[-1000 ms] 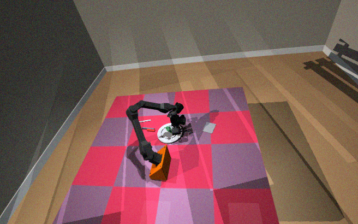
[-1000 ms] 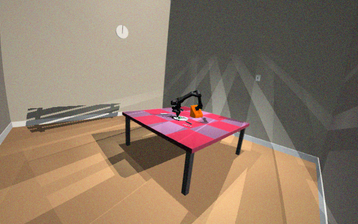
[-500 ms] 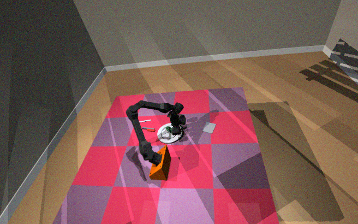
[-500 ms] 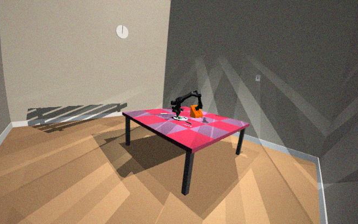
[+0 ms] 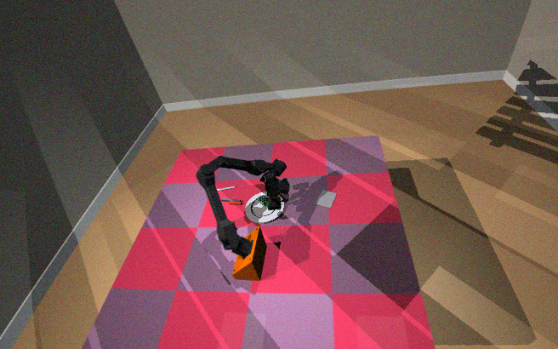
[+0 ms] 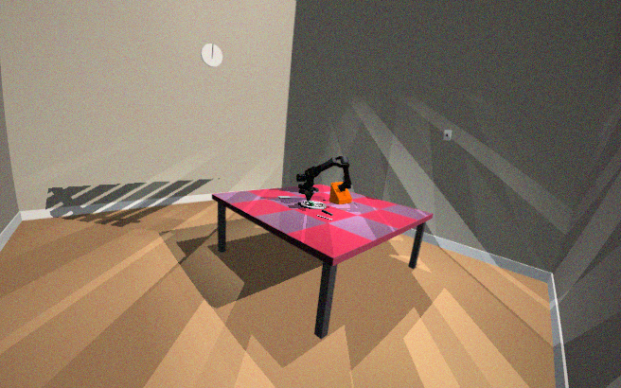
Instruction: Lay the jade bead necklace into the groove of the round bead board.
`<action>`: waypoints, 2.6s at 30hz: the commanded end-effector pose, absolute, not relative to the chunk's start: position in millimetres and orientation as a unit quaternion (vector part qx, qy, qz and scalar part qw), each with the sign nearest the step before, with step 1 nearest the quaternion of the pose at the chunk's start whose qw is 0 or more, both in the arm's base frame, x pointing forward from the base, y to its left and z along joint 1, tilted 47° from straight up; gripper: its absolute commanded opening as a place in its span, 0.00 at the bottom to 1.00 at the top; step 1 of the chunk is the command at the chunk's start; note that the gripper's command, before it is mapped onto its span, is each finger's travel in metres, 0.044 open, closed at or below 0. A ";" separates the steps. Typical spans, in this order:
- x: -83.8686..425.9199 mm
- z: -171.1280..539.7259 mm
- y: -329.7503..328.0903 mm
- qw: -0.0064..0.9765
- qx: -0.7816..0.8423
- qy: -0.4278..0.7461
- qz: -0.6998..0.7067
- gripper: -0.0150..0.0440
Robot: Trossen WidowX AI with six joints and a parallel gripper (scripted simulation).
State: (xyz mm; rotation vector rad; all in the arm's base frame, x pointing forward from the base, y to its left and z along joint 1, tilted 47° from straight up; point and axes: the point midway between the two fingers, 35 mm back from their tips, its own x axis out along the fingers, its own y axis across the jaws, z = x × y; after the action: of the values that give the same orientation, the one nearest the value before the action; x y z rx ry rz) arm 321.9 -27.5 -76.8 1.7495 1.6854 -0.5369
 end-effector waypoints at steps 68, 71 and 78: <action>332.7 -20.7 -16.5 0.703 0.233 0.592 0.318 0.78; 333.9 -9.8 -13.1 0.731 0.122 0.536 0.405 0.78; 334.7 -0.8 -10.2 0.740 0.027 0.479 0.471 0.78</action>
State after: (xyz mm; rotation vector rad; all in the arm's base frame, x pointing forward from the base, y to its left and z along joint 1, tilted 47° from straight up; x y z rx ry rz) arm 328.9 -15.6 -24.8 0.4716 1.3096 0.7428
